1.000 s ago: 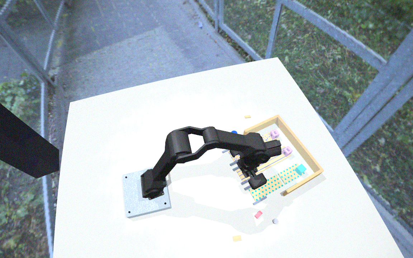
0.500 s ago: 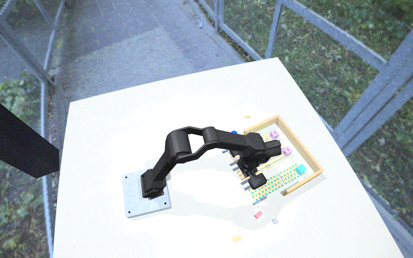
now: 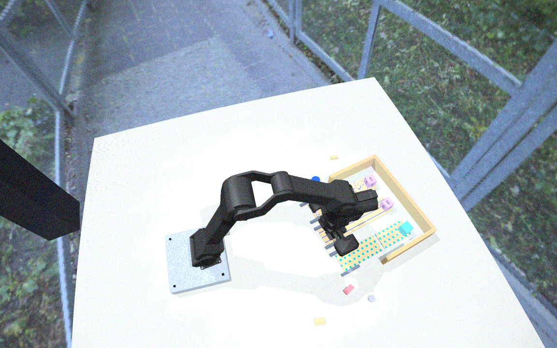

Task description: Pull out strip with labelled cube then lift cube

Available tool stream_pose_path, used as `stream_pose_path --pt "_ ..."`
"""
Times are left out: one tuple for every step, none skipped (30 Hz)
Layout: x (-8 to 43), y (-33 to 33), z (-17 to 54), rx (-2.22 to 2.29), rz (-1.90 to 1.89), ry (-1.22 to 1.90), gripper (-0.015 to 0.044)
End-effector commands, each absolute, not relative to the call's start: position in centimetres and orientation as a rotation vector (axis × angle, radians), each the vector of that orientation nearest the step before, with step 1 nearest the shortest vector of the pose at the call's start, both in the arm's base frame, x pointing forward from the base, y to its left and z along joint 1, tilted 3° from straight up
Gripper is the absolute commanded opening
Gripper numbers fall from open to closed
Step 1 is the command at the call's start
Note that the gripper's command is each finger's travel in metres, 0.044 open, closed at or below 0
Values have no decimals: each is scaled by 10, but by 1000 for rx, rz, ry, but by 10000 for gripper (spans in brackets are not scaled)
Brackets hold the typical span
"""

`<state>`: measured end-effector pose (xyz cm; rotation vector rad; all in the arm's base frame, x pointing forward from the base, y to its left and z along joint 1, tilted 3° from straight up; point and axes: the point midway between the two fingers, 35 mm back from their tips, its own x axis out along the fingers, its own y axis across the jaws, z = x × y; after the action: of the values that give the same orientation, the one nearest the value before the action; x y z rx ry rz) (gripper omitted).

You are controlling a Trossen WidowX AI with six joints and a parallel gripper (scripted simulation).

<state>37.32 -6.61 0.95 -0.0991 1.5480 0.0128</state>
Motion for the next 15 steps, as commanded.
stream_pose_path --pt "365 -67 7 -100 16 1558 0" --pt "363 -67 7 -100 16 1558 0" --pt "362 -67 7 -100 16 1558 0" --pt "360 -67 7 -100 16 1558 0" --pt "359 -67 7 -100 16 1558 0" --pt "357 -67 7 -100 16 1558 0" --pt "356 -67 7 -100 16 1559 0" --pt "354 -67 7 -100 16 1559 0" --pt "353 -68 6 -100 16 1559 0" --pt "351 -68 6 -100 16 1559 0" --pt "349 -68 6 -100 16 1559 0" --pt "348 -68 6 -100 16 1559 0" --pt "346 -68 6 -100 16 1559 0" --pt "345 -68 6 -100 16 1560 0" --pt "343 -68 6 -100 16 1560 0"
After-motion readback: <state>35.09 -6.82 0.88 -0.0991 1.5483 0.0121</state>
